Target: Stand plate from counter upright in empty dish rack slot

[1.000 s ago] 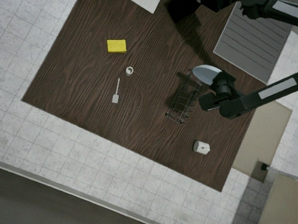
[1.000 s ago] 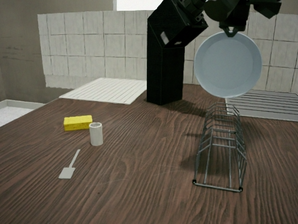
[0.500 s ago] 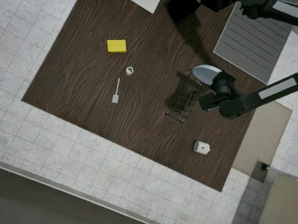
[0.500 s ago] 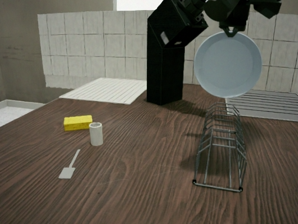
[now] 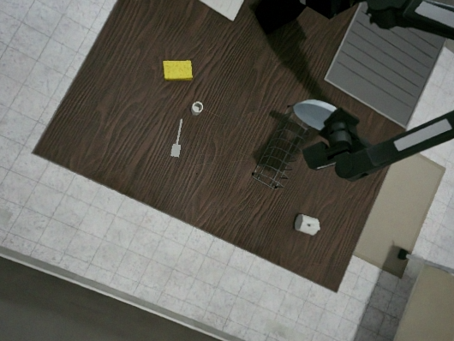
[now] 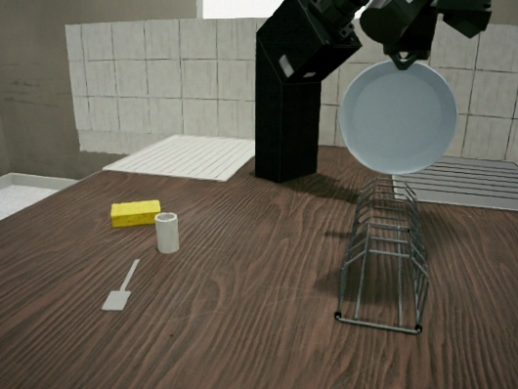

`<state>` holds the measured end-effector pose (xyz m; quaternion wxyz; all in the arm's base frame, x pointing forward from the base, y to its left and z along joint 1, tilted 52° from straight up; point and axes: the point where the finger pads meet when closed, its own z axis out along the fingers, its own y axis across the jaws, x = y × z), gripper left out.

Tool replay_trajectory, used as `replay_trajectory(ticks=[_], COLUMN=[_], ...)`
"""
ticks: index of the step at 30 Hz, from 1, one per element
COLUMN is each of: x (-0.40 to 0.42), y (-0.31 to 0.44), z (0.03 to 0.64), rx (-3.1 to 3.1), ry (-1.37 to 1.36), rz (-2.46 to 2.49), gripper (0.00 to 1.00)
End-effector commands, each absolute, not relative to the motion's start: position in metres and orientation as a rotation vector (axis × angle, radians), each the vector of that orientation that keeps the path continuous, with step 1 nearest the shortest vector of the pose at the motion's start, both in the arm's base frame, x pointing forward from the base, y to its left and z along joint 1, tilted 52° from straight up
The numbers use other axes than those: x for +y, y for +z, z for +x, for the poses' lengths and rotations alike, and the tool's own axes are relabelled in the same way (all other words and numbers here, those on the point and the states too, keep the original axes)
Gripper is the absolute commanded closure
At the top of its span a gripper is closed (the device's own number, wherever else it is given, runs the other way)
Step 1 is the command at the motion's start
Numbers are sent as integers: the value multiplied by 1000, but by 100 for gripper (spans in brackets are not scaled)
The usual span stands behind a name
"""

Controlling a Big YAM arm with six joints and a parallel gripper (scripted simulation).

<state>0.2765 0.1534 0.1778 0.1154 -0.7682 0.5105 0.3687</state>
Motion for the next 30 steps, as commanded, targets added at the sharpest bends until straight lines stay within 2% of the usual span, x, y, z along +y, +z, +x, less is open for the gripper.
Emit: replay_trajectory(ticks=[1,30], x=[160,169], y=[177,172], z=[273,276], rx=[1503,1509], ry=[1090,1079], rz=[-2261,-2251], gripper=[100,100])
